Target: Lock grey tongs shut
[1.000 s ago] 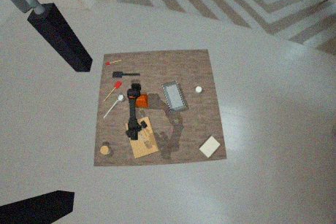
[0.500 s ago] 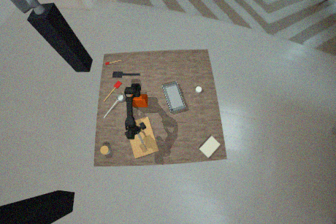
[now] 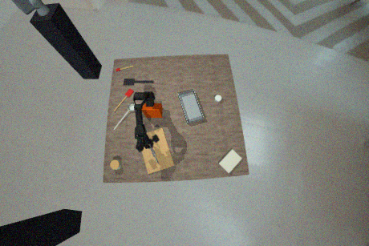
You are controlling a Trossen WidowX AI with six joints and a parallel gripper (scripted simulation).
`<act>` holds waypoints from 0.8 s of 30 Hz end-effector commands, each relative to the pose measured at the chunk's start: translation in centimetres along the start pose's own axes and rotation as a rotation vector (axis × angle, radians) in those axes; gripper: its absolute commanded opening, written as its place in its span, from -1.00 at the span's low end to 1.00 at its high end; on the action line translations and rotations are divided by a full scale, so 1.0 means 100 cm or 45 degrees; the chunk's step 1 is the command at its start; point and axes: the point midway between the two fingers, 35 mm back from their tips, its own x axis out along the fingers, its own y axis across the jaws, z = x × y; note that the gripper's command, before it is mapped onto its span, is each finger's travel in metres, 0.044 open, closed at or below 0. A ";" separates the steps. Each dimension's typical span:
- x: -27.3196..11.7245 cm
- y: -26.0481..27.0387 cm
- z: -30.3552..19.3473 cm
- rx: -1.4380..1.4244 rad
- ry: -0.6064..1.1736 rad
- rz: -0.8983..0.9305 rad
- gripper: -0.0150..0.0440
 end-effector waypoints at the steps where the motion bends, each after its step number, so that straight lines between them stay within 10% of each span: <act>1: -0.002 0.001 -0.001 -0.009 0.114 -0.007 -1.00; 24: -0.018 -0.004 0.013 -0.031 0.617 -0.003 -1.00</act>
